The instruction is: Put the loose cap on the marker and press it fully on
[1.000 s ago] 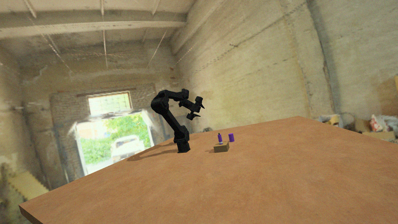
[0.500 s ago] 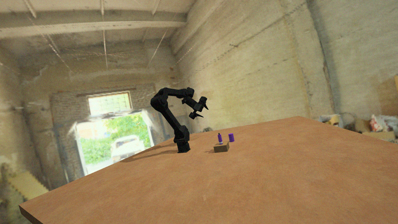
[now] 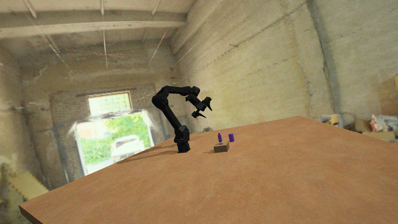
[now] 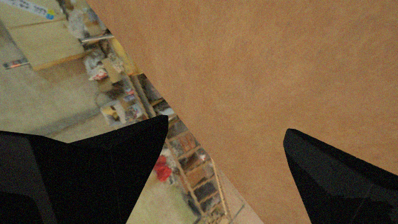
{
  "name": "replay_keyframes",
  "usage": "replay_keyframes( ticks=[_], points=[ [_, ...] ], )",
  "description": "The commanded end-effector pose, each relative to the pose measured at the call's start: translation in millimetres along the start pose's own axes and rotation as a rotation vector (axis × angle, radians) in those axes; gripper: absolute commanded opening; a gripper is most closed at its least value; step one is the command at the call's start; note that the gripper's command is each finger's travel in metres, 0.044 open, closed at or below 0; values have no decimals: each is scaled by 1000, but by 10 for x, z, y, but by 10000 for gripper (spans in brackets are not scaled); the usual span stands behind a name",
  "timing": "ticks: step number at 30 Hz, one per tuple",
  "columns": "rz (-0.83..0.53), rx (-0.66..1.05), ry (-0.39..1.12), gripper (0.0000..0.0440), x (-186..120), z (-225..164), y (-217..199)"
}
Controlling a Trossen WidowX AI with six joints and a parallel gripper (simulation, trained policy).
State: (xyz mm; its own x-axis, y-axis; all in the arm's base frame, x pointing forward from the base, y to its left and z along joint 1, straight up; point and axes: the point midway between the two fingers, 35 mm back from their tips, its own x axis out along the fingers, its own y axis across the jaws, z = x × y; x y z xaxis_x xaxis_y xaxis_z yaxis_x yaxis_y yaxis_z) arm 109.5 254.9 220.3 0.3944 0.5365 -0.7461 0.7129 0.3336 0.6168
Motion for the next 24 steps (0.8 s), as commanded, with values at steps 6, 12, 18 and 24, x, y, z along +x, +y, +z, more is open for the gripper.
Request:
replay_keyframes(
  ticks=[6,12,18,24],
  points=[
    [-61,32,-48,332,75,119,62],
    [-103,61,-83,332,129,214,112],
    [-143,92,-115,332,181,312,161],
    [-181,125,-144,332,232,413,210]
  ],
)
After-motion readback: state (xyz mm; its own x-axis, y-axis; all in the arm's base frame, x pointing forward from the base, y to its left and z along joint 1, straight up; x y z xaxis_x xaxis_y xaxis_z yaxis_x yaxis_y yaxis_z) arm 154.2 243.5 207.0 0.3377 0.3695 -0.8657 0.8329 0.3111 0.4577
